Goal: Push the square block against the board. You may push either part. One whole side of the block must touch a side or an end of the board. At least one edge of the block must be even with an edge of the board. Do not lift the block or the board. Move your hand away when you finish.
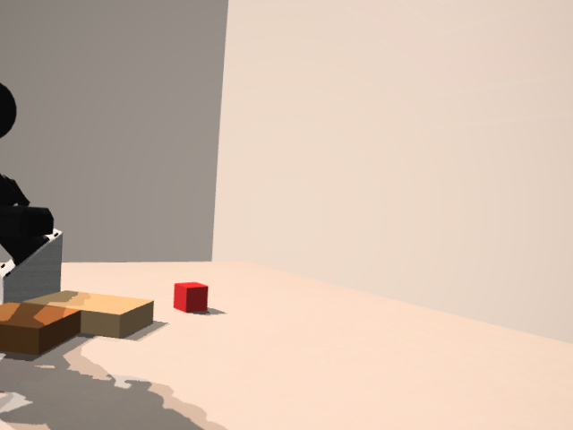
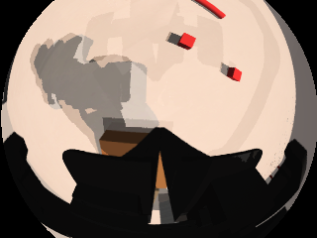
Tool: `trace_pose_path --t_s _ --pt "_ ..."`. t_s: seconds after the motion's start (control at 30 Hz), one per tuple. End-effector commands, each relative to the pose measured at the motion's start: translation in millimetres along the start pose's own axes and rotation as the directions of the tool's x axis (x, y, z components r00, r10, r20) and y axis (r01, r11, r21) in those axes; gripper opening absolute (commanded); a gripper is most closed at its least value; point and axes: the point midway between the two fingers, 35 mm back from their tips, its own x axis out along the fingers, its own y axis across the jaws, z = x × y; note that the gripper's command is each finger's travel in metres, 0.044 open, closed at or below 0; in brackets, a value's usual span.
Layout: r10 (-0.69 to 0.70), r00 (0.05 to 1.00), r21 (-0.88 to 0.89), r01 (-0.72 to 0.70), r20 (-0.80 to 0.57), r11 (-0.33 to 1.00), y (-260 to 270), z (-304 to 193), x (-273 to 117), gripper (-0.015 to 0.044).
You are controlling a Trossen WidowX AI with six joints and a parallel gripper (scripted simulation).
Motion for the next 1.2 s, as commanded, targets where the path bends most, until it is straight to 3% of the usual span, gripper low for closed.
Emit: trace_pose_path --t_s 0.0,0.07,0.23,1.17 --pt "0.005 1.000 0.019 -0.005 0.001 1.000 -12 -8 0 0.0000" --pt "0.006 1.000 0.019 -0.006 0.001 1.000 -12 -8 3 0.0000" --pt "0.003 1.000 0.020 -0.003 0.004 1.000 -13 -8 54 0.0000" --pt "0.005 1.000 0.019 -0.005 0.002 1.000 -10 -23 54 0.0000"
